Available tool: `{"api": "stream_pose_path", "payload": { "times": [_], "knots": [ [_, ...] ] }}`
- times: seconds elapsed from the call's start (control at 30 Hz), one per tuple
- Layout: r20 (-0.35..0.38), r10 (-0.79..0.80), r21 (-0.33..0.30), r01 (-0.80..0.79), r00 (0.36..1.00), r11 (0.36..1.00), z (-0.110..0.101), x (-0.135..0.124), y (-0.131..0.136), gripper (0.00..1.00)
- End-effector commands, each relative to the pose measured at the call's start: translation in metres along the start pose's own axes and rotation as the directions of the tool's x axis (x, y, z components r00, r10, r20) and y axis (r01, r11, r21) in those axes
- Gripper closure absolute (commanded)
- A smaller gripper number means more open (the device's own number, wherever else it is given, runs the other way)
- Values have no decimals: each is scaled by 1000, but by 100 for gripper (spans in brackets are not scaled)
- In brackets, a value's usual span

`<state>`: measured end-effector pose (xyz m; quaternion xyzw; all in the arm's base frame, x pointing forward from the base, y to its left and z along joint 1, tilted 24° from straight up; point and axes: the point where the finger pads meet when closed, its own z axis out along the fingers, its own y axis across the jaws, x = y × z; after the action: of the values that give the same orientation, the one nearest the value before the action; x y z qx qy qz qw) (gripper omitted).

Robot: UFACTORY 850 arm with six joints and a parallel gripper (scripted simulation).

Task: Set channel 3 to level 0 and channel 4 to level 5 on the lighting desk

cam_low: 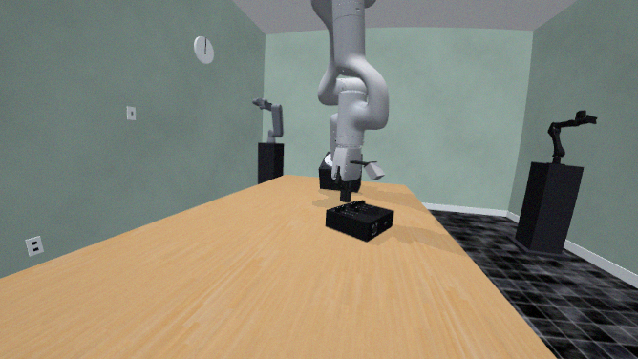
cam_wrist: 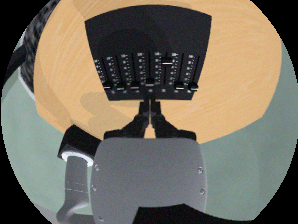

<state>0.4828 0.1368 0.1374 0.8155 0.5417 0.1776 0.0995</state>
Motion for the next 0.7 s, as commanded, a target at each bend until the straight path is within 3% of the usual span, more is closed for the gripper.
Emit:
{"api": "stream_pose_path", "payload": {
  "times": [0.0,0.67],
  "knots": [
    [-1,0,-1,0,1000,1000,3,0,0,100],
    [-2,0,-1,0,1000,1000,9,0,0,100]
  ]
}}
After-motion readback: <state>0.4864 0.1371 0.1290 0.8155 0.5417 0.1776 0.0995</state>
